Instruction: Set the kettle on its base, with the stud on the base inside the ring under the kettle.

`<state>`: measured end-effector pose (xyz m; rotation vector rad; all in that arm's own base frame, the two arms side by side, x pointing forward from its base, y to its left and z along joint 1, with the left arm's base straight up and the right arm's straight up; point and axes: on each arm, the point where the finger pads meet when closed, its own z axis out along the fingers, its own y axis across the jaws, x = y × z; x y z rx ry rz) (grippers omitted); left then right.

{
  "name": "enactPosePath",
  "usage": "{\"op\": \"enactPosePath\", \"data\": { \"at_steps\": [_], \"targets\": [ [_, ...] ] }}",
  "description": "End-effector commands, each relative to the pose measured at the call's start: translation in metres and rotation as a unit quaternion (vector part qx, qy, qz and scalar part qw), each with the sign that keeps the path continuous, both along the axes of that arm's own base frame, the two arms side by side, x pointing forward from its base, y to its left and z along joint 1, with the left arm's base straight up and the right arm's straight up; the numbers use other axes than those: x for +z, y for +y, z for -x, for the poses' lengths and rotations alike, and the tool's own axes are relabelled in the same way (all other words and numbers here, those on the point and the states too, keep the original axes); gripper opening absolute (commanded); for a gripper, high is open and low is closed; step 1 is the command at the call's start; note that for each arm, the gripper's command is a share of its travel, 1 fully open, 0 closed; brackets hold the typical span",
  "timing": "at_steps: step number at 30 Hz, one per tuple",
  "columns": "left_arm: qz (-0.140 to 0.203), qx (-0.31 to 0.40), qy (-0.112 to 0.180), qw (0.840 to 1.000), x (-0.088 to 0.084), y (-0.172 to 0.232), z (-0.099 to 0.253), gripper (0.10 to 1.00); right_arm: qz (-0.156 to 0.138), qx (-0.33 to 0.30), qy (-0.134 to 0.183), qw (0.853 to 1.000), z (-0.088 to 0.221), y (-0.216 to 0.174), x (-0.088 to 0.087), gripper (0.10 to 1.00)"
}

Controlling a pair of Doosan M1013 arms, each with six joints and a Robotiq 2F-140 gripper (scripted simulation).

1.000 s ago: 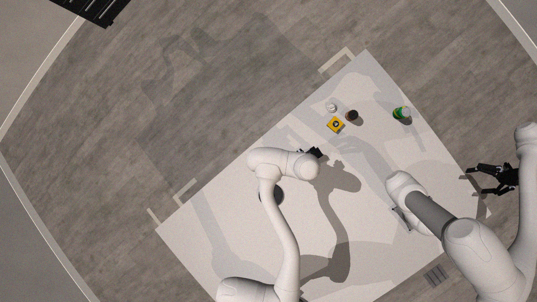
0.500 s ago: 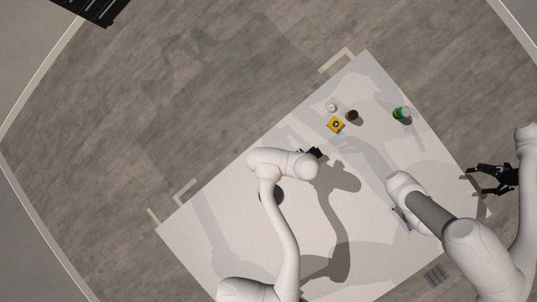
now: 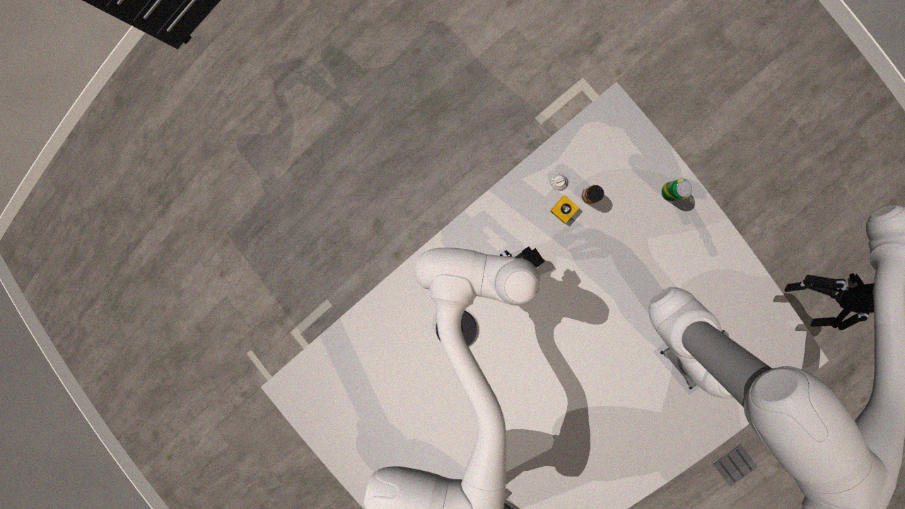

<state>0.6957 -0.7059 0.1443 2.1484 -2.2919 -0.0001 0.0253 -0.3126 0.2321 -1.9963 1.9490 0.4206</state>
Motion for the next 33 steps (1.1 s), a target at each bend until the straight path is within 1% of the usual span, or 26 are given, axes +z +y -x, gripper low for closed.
{"op": "enactPosePath", "data": {
  "at_steps": [1, 20, 26, 33],
  "targets": [
    [0.001, 0.0, -0.001, 1.0, 0.002, 0.0, 0.0, 0.099, 0.001, 0.0, 0.0, 1.0, 0.0, 0.0, 0.0, 1.0],
    [0.001, 0.0, -0.001, 1.0, 0.005, 0.0, 0.0, 0.099, 0.001, 0.0, 0.0, 1.0, 0.0, 0.0, 0.0, 1.0],
    [0.001, 0.0, -0.001, 1.0, 0.013, 0.0, 0.0, 0.099, 0.001, 0.0, 0.0, 1.0, 0.0, 0.0, 0.0, 1.0],
    [0.001, 0.0, -0.001, 1.0, 0.025, 0.0, 0.0, 0.099, 0.001, 0.0, 0.0, 1.0, 0.0, 0.0, 0.0, 1.0]
  ]
}}
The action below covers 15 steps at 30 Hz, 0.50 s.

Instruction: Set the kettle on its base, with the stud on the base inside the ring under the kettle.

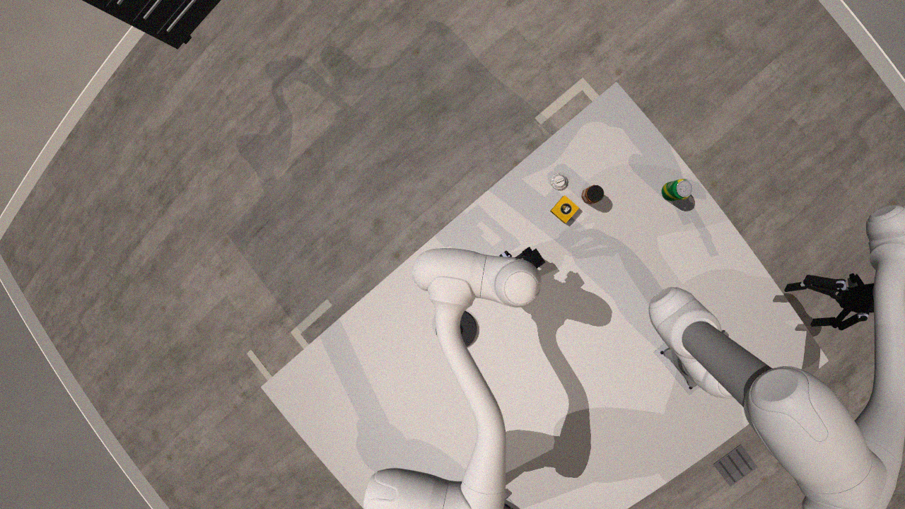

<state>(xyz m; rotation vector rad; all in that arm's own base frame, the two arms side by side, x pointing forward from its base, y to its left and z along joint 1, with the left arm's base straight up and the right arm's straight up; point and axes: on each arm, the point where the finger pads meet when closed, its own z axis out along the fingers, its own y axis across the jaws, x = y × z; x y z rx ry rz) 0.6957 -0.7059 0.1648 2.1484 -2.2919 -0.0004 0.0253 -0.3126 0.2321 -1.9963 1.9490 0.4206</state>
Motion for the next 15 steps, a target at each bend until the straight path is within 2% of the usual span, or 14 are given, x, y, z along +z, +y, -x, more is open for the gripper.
{"op": "enactPosePath", "data": {
  "at_steps": [1, 15],
  "targets": [
    [0.001, 0.0, -0.001, 1.0, 0.007, 0.0, 0.0, 0.099, 0.001, 0.0, 0.0, 1.0, 0.0, 0.0, 0.0, 1.0],
    [0.001, 0.0, -0.001, 1.0, 0.025, 0.0, 0.0, 0.099, 0.001, 0.0, 0.0, 1.0, 0.0, 0.0, 0.0, 1.0]
  ]
}}
